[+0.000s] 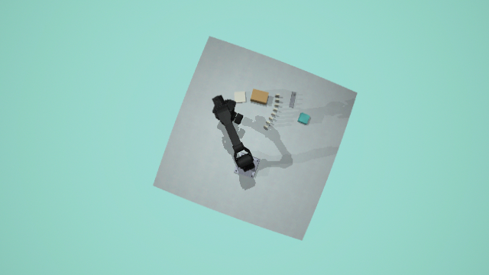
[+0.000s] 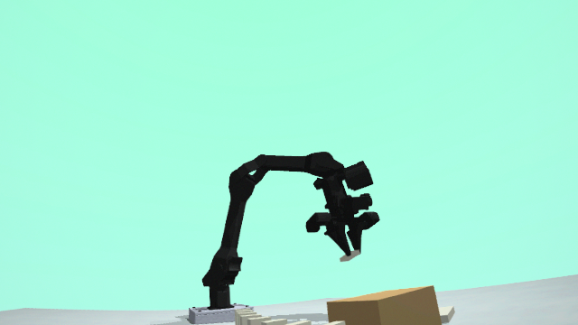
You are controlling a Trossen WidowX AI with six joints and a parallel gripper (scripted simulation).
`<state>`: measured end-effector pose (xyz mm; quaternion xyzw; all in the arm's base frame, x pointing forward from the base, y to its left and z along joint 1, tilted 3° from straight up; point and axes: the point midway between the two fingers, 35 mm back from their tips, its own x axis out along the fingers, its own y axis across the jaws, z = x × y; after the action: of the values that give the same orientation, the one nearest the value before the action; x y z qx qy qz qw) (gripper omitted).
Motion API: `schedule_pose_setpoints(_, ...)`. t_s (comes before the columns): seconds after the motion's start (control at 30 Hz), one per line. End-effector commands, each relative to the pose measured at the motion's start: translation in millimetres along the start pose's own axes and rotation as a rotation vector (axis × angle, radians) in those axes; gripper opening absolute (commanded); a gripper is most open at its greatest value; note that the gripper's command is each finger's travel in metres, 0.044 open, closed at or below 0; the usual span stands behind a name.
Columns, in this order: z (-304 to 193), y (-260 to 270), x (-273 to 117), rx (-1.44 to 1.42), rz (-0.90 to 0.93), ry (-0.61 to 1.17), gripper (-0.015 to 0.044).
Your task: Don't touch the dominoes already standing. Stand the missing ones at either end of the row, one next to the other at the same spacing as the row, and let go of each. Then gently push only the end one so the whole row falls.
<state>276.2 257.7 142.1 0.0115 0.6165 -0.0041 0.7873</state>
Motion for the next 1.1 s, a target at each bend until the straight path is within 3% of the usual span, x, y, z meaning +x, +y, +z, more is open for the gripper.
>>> schedule_pose_setpoints(0.0, 7.7, 11.7, 12.1, -0.061, 0.013, -0.094, 0.0107)
schedule_pose_setpoints(1.07, 29.4, 74.3, 42.6, -0.288, 0.043, -0.756, 0.0107)
